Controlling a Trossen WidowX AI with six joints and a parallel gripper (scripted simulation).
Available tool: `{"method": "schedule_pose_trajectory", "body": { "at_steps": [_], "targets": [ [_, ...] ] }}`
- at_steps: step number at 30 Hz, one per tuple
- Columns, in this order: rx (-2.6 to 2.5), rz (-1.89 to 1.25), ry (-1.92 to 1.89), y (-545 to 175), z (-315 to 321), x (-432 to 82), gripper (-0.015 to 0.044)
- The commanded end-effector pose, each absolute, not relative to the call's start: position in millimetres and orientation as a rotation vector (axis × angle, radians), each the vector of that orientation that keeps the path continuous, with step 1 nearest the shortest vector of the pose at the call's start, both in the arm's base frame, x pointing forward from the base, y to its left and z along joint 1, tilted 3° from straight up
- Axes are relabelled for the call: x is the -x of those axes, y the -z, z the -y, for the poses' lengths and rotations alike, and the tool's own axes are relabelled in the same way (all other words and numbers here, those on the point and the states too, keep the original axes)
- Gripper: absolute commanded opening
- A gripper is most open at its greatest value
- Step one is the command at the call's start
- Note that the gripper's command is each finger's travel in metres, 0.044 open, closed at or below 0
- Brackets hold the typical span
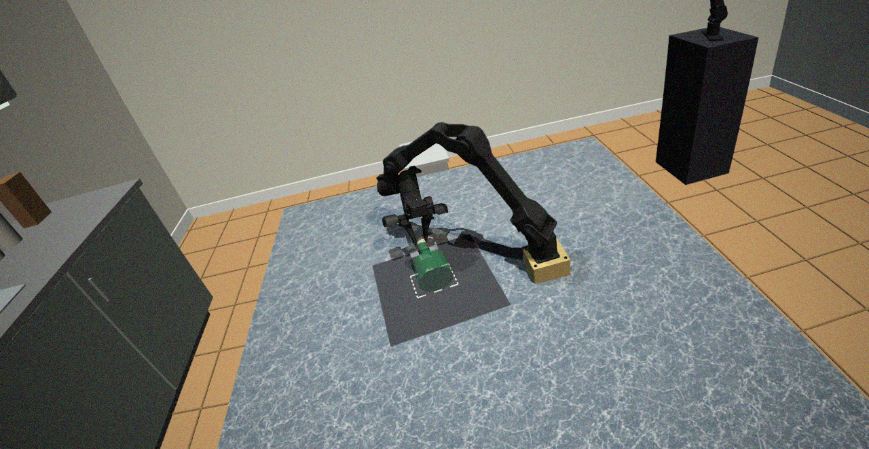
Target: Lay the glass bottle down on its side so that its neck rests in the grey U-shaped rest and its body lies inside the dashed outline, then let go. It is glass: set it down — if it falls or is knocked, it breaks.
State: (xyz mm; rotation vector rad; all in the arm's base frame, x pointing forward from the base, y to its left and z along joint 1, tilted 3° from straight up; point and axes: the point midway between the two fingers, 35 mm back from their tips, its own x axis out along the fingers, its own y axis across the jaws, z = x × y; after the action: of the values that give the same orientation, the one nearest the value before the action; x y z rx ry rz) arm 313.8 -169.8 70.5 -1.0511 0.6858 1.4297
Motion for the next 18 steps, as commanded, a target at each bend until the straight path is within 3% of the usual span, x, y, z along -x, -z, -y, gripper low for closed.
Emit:
{"method": "schedule_pose_trajectory", "body": {
  "at_steps": [1,18],
  "targets": [
    [1.051,-0.685,-1.434,-63.9,171.6,-314.2,0.0107],
    [1.054,-0.688,-1.421,-60.4,171.8,-314.0,0.0107]
  ]
}}
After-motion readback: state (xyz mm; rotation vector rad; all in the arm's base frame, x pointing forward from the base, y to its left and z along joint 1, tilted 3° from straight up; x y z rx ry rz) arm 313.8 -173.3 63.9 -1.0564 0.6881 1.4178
